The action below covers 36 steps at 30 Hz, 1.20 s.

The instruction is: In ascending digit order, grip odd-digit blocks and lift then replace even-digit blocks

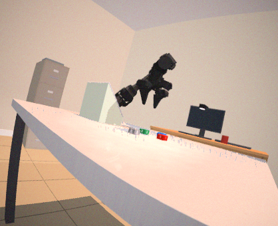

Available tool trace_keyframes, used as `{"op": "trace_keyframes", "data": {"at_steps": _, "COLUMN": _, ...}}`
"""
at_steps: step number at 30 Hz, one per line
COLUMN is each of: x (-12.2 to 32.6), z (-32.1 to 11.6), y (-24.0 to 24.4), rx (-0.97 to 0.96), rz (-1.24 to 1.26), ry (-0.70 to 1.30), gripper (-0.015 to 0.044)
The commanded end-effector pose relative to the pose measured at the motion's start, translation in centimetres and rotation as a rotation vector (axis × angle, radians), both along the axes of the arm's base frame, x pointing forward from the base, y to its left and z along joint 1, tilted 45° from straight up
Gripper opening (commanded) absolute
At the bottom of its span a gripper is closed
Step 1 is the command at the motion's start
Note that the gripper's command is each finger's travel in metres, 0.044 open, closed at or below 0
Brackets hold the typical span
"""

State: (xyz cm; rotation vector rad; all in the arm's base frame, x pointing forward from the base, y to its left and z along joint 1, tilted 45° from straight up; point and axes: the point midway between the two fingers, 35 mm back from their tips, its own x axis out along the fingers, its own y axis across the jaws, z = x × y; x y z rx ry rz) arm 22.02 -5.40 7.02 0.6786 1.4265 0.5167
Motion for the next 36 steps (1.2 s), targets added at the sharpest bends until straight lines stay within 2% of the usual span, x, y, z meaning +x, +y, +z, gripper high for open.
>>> {"op": "trace_keyframes", "data": {"at_steps": 1, "x": 0.0, "z": 0.1, "y": 0.1, "rx": 0.005, "rz": -0.004, "ry": 0.001, "gripper": 0.0400}}
{"op": "trace_keyframes", "data": {"at_steps": 4, "x": 0.7, "z": 0.6, "y": 0.4, "rx": -0.002, "rz": -0.002, "ry": 0.000, "gripper": 0.0400}}
{"op": "trace_keyframes", "data": {"at_steps": 8, "x": 4.7, "z": 4.0, "y": 3.3, "rx": -0.009, "rz": 0.001, "ry": -0.006, "gripper": 0.0400}}
{"op": "trace_keyframes", "data": {"at_steps": 11, "x": 5.9, "z": 5.4, "y": 4.7, "rx": 0.007, "rz": -0.004, "ry": -0.002, "gripper": 0.0400}}
{"op": "trace_keyframes", "data": {"at_steps": 33, "x": 5.9, "z": 5.4, "y": 4.7, "rx": 0.007, "rz": -0.004, "ry": -0.002, "gripper": 0.0400}}
{"op": "trace_keyframes", "data": {"at_steps": 36, "x": 7.0, "z": 4.5, "y": 3.5, "rx": 0.005, "rz": -0.005, "ry": -0.002, "gripper": 0.0400}}
